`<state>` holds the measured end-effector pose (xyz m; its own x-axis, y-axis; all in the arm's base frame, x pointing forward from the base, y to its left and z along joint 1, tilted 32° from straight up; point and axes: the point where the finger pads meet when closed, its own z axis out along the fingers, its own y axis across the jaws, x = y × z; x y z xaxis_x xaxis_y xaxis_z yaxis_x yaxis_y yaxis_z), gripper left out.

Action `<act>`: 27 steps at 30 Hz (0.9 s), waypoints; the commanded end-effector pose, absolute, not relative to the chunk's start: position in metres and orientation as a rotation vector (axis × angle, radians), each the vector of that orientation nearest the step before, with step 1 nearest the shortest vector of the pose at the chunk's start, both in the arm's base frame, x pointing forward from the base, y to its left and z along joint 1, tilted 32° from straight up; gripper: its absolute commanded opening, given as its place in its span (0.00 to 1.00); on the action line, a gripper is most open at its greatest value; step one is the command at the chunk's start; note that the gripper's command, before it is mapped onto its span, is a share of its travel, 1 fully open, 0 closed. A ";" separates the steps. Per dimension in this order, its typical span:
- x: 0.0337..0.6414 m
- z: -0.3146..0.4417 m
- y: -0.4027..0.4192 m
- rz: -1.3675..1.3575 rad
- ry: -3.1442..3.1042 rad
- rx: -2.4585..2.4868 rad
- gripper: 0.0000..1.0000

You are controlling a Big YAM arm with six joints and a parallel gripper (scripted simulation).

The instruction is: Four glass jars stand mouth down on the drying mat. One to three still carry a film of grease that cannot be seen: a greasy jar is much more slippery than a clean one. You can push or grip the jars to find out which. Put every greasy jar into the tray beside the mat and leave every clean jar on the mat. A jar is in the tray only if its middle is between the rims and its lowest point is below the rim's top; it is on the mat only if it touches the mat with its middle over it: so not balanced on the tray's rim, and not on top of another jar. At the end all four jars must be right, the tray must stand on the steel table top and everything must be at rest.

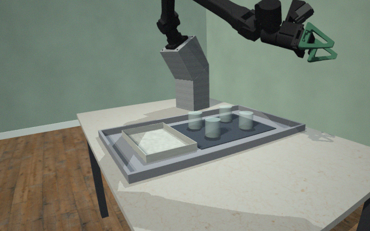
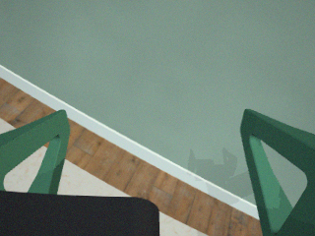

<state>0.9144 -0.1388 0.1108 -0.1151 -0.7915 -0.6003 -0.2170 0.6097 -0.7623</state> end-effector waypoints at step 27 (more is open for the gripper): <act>0.749 0.009 -0.149 -0.699 2.147 -0.636 1.00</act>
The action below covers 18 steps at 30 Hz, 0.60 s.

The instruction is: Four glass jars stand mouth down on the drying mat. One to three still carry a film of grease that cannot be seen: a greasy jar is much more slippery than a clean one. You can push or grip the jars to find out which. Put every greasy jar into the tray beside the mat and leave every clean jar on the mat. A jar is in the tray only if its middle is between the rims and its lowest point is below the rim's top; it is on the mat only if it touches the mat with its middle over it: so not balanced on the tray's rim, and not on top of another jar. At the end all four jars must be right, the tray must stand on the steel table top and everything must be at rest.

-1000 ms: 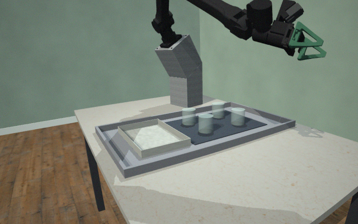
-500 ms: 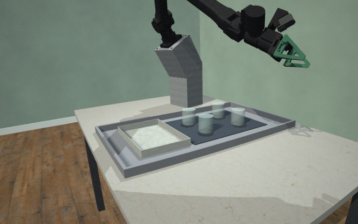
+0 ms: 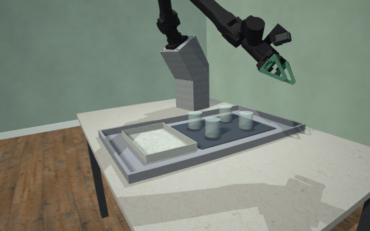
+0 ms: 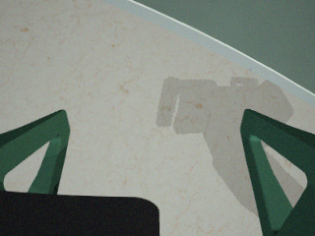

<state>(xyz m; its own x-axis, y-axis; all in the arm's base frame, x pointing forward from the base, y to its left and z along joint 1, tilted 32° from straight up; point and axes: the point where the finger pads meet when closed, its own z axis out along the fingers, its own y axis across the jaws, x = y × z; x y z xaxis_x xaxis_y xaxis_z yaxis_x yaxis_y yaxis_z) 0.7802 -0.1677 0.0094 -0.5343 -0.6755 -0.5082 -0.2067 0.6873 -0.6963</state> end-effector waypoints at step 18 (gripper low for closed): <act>0.631 -0.046 -0.159 -0.775 2.452 -0.438 1.00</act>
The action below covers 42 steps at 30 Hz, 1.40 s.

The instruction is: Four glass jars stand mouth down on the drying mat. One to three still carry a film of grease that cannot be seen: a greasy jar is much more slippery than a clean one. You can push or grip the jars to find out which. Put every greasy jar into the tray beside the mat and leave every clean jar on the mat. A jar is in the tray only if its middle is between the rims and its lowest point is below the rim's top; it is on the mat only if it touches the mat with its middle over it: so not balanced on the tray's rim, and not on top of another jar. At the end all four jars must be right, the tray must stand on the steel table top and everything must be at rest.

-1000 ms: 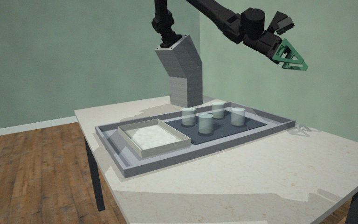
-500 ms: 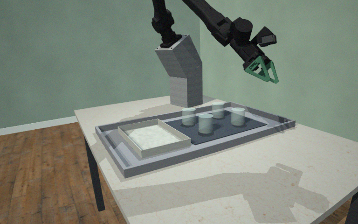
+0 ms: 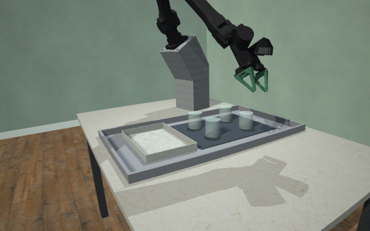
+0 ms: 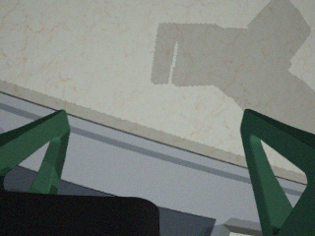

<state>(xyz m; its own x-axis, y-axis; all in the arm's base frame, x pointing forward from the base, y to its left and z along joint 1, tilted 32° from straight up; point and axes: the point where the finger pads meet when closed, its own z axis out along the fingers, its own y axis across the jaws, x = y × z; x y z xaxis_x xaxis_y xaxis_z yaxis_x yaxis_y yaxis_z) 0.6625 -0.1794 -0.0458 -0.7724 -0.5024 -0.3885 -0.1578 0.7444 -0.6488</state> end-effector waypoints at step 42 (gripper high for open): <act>0.408 -0.084 -0.123 -0.834 2.927 0.161 1.00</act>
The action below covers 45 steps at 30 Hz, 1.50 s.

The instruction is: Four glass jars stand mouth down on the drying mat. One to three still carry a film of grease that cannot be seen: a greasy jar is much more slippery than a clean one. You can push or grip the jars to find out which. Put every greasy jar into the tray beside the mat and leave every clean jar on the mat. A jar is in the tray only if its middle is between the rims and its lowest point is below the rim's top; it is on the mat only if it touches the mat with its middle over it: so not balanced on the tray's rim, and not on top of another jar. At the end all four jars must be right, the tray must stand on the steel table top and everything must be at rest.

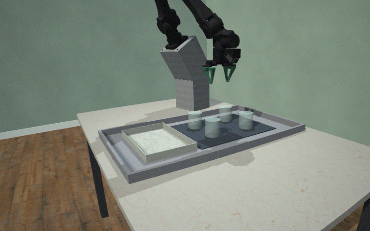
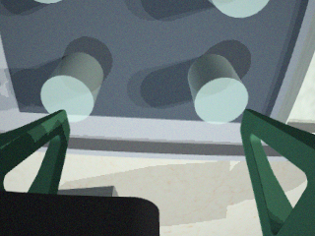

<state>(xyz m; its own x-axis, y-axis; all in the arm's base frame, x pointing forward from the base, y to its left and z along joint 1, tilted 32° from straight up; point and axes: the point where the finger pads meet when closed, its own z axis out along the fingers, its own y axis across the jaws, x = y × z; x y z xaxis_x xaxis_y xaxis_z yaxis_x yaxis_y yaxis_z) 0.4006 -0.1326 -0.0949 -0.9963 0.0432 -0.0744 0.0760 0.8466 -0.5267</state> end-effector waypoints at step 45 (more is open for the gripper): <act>0.406 -0.083 -0.116 -0.831 2.933 0.190 0.00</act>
<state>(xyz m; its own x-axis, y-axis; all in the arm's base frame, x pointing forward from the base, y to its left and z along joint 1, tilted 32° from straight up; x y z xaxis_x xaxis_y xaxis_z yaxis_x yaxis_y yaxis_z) 0.3934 -0.1213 -0.0894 -0.9902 0.1108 -0.0849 0.1388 0.8432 -0.5194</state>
